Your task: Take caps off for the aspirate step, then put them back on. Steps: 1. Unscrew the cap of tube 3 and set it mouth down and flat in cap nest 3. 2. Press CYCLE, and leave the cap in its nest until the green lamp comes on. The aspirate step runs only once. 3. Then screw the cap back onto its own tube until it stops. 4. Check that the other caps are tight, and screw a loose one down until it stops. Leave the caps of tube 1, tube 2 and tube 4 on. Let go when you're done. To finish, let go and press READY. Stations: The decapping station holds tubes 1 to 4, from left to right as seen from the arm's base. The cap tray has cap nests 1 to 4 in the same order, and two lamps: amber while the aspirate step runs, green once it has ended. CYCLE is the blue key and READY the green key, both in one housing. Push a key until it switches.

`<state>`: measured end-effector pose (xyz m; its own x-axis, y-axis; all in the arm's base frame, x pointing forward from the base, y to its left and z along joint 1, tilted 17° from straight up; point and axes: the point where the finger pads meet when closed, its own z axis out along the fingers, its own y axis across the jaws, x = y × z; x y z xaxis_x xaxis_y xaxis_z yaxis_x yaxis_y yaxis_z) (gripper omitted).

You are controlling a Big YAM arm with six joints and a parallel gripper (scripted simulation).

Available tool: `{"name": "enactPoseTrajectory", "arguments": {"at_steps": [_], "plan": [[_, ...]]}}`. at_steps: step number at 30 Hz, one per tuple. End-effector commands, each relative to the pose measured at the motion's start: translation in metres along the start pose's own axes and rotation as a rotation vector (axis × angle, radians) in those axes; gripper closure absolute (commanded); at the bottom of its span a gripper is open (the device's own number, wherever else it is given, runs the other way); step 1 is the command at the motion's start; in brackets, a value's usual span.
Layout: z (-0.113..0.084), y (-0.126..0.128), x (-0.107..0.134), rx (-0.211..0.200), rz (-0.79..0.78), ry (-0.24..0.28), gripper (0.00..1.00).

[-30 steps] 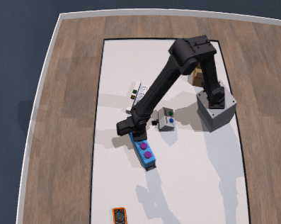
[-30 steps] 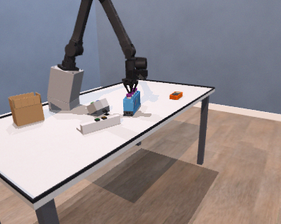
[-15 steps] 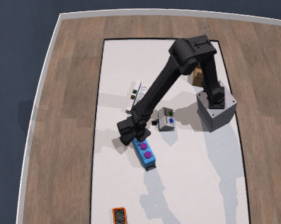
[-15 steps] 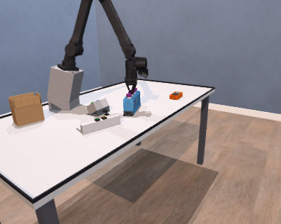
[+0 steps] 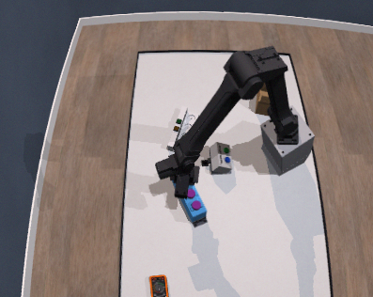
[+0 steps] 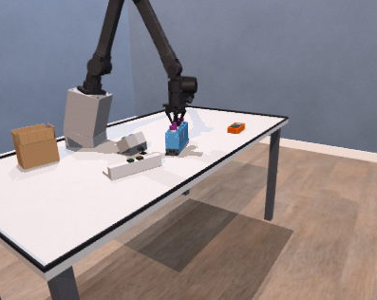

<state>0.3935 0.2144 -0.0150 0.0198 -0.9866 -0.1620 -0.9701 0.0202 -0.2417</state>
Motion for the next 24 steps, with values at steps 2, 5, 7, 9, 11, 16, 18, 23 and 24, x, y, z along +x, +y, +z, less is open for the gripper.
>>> {"name": "enactPoseTrajectory", "arguments": {"at_steps": [2,5,7,9,11,16,18,23,24], "plan": [[-0.0096,-0.0119,-0.0046,0.020,-0.325,-0.007,1.00],[-0.0097,-0.0119,-0.0045,0.020,-0.465,-0.006,1.00],[-0.0098,-0.0121,-0.0045,0.021,-0.558,-0.005,1.00],[-0.0099,-0.0122,-0.0045,0.022,-0.605,-0.004,1.00],[-0.0096,-0.0126,-0.0045,0.025,-0.674,-0.004,1.00],[-0.0053,-0.0089,-0.0043,0.019,-0.666,-0.003,1.00],[-0.0053,-0.0089,-0.0043,0.019,-0.666,-0.003,1.00],[-0.0053,-0.0089,-0.0042,0.019,-0.666,-0.003,0.51],[-0.0053,-0.0089,-0.0042,0.019,-0.666,-0.003,0.51]]}}
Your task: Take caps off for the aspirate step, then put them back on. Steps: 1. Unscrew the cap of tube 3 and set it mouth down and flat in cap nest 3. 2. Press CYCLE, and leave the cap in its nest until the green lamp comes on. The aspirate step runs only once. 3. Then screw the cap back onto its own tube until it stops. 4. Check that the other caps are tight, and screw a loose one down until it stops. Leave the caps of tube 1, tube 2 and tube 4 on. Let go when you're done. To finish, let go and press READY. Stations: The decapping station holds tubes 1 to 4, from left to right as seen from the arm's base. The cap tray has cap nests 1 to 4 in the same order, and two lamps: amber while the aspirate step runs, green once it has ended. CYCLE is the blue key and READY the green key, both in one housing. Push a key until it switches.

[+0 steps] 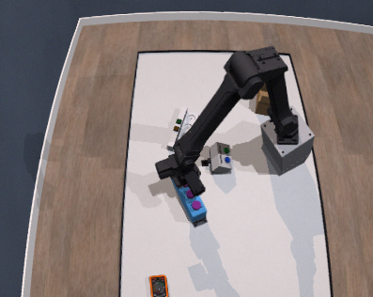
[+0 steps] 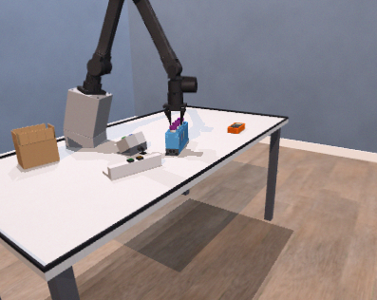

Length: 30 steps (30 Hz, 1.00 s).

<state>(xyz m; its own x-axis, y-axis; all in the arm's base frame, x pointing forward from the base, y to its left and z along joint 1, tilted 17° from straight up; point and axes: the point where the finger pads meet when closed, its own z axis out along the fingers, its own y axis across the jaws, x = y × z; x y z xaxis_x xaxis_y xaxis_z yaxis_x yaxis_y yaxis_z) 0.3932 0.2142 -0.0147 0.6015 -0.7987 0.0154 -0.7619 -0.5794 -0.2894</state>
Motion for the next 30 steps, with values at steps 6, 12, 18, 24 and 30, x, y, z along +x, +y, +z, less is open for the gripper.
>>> {"name": "enactPoseTrajectory", "arguments": {"at_steps": [6,12,18,24,30], "plan": [[-0.0049,-0.0099,0.0020,0.020,-0.018,0.004,0.51],[-0.0073,-0.0125,0.0049,0.023,0.382,0.004,0.51],[-0.0073,-0.0127,0.0049,0.025,0.643,0.001,0.51],[-0.0074,-0.0128,0.0050,0.025,0.886,-0.003,0.51],[-0.0074,-0.0129,0.0050,0.026,1.145,-0.006,0.51]]}}
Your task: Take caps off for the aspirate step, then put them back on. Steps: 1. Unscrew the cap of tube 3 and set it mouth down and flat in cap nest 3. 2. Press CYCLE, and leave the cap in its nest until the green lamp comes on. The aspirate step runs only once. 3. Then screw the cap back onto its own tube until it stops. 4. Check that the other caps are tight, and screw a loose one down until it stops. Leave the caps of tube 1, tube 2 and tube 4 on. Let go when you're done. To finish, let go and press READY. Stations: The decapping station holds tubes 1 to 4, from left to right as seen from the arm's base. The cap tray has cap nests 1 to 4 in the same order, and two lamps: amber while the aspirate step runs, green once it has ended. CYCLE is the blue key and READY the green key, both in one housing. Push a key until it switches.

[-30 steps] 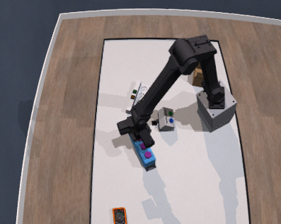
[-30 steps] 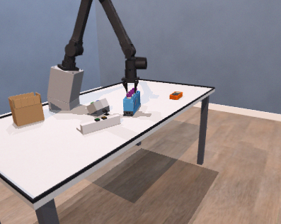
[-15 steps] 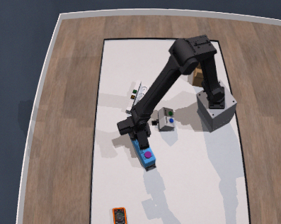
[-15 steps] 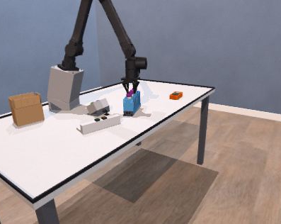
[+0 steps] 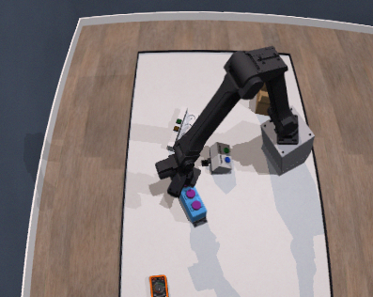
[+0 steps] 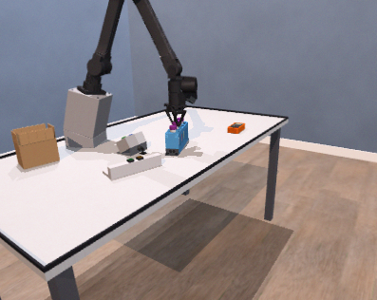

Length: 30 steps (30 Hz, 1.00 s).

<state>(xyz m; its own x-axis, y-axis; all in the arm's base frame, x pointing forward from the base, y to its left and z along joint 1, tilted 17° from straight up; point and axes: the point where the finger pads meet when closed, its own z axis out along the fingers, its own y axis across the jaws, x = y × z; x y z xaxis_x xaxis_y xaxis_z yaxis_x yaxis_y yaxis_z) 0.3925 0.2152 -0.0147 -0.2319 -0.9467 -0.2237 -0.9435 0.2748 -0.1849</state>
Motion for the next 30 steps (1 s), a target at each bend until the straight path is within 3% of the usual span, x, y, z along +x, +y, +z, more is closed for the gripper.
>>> {"name": "enactPoseTrajectory", "arguments": {"at_steps": [1,4,7,9,21,24,26,30], "plan": [[-0.0049,-0.0088,-0.0060,0.020,0.237,-0.011,0.51],[-0.0075,-0.0128,-0.0065,0.024,0.404,-0.014,0.51],[-0.0049,-0.0088,-0.0060,0.019,0.404,-0.013,0.51],[-0.0076,-0.0128,-0.0065,0.024,0.584,-0.017,0.51],[-0.0076,-0.0128,-0.0065,0.020,1.085,-0.023,0.51],[-0.0076,-0.0128,-0.0066,0.020,1.085,-0.023,0.51],[-0.0076,-0.0128,-0.0065,0.018,1.252,-0.025,0.51],[-0.0075,-0.0152,-0.0034,0.019,1.425,-0.026,0.51]]}}
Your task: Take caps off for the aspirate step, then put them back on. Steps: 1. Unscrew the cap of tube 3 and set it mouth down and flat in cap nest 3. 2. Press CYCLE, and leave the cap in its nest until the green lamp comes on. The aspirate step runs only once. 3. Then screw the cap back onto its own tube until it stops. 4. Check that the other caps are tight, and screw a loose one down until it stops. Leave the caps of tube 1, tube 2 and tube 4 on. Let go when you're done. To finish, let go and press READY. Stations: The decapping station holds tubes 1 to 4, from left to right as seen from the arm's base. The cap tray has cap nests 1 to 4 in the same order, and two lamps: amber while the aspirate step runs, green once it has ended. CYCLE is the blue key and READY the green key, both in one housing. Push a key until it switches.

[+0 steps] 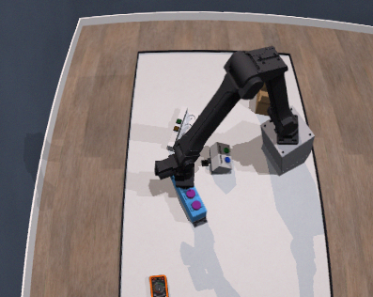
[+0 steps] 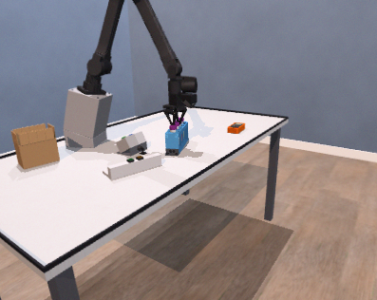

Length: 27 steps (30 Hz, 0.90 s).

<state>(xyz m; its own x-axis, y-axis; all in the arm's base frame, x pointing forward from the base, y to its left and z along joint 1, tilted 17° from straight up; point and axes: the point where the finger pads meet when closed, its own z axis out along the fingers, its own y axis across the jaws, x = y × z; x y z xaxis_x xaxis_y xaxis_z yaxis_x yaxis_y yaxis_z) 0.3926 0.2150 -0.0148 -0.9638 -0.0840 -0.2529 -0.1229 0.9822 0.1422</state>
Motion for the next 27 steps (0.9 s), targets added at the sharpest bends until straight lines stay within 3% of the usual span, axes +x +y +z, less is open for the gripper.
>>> {"name": "enactPoseTrajectory", "arguments": {"at_steps": [1,9,11,13,23,27], "plan": [[-0.0075,-0.0023,-0.0153,-0.001,0.278,-0.028,0.51],[-0.0073,-0.0013,-0.0143,-0.006,0.625,-0.027,0.51],[-0.0073,-0.0013,-0.0143,-0.006,0.625,-0.027,0.51],[-0.0073,-0.0022,-0.0143,-0.008,0.777,-0.026,0.51],[-0.0071,-0.0030,-0.0134,-0.013,1.208,-0.025,0.51],[-0.0083,-0.0034,-0.0134,-0.014,1.225,-0.027,0.51]]}}
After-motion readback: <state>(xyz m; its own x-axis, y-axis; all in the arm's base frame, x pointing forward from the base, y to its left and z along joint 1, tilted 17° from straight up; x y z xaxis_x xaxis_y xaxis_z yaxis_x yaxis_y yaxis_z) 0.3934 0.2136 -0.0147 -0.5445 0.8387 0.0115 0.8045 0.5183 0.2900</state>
